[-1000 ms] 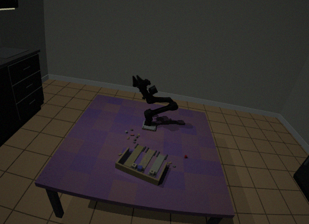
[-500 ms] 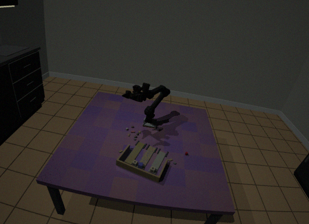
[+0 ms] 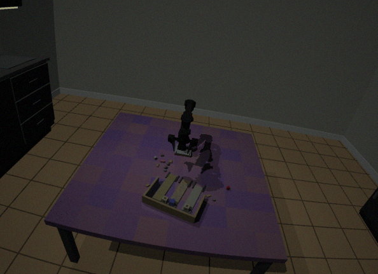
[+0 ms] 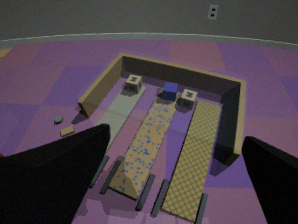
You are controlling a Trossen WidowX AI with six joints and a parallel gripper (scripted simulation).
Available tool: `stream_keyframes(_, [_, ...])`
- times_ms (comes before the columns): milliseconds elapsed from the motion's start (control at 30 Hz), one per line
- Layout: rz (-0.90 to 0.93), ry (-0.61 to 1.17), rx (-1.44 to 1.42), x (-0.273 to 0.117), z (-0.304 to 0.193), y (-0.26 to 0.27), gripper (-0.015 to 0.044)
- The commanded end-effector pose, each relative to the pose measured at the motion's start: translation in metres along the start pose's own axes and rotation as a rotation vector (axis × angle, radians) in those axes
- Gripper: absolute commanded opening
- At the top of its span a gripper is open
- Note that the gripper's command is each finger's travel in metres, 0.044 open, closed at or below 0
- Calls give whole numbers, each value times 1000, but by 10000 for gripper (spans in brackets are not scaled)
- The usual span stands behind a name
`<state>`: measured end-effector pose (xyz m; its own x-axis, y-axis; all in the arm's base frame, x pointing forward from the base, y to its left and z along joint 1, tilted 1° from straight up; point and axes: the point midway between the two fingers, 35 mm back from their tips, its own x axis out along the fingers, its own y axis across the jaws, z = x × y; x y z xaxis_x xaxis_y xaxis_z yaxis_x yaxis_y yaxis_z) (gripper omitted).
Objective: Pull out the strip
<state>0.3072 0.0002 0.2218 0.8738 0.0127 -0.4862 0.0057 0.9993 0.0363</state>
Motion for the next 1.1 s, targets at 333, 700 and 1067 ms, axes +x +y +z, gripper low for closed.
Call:
stream_keyframes(333, [73,89,-68,3,-14,23,400])
stream_keyframes(700, [75,95,-65,4,-14,24,374])
stream_keyframes(1067, [86,497,106,63,-3,73,85])
